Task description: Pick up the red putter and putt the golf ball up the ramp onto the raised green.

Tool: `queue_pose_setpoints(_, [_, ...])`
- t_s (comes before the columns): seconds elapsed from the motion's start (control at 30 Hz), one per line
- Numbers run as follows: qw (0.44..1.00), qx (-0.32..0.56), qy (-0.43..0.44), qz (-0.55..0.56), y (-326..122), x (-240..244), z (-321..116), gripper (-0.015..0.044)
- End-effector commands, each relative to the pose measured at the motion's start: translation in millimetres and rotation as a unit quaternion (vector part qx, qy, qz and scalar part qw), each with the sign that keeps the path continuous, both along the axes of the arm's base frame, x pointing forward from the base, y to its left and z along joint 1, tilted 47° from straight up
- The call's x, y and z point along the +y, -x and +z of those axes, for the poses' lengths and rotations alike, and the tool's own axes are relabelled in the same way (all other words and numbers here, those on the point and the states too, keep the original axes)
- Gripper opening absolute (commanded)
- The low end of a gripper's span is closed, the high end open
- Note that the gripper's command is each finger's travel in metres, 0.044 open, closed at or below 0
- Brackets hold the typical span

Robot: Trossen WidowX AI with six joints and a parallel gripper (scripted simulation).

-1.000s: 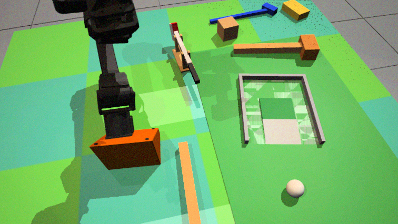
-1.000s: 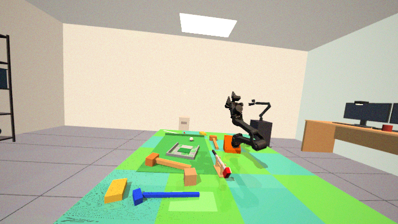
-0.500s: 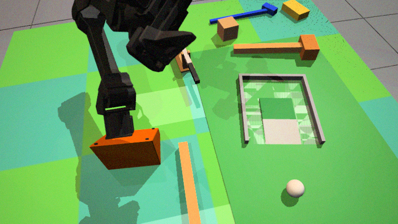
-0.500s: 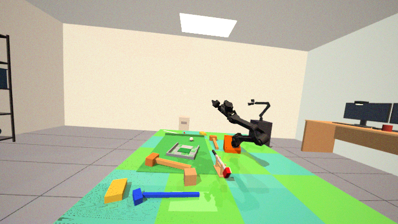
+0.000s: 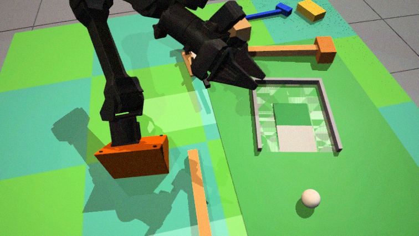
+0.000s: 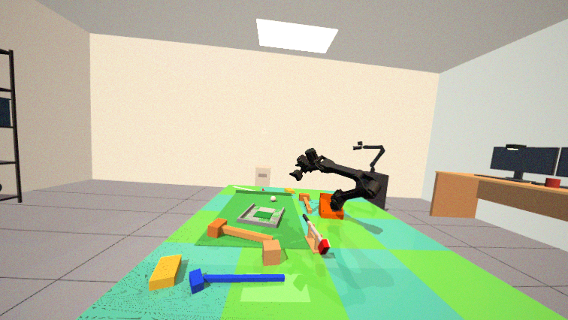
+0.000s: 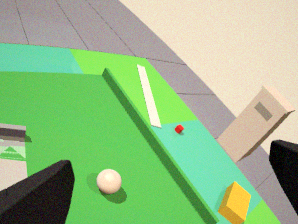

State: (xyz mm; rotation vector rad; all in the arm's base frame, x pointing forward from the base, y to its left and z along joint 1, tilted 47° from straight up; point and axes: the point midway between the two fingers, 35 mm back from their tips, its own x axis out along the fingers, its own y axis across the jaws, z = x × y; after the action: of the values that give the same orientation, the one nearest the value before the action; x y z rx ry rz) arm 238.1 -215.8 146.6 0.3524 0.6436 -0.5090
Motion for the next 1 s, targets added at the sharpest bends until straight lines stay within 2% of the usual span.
queue_pose_setpoints(0.0, [0.938,0.097,0.023,0.333,-19,79,-24,0.0440])
queue_pose_setpoints(0.17, [0.849,0.093,0.041,0.518,-18,129,-23,0.0440])
queue_pose_setpoints(0.37, [0.716,0.033,0.061,0.695,-9,185,-9,0.0440])
queue_pose_setpoints(0.7, [0.492,-0.150,0.098,0.852,12,258,37,0.0440])
queue_pose_setpoints(0.97, [0.478,-0.165,0.102,0.857,13,262,41,0.0440])
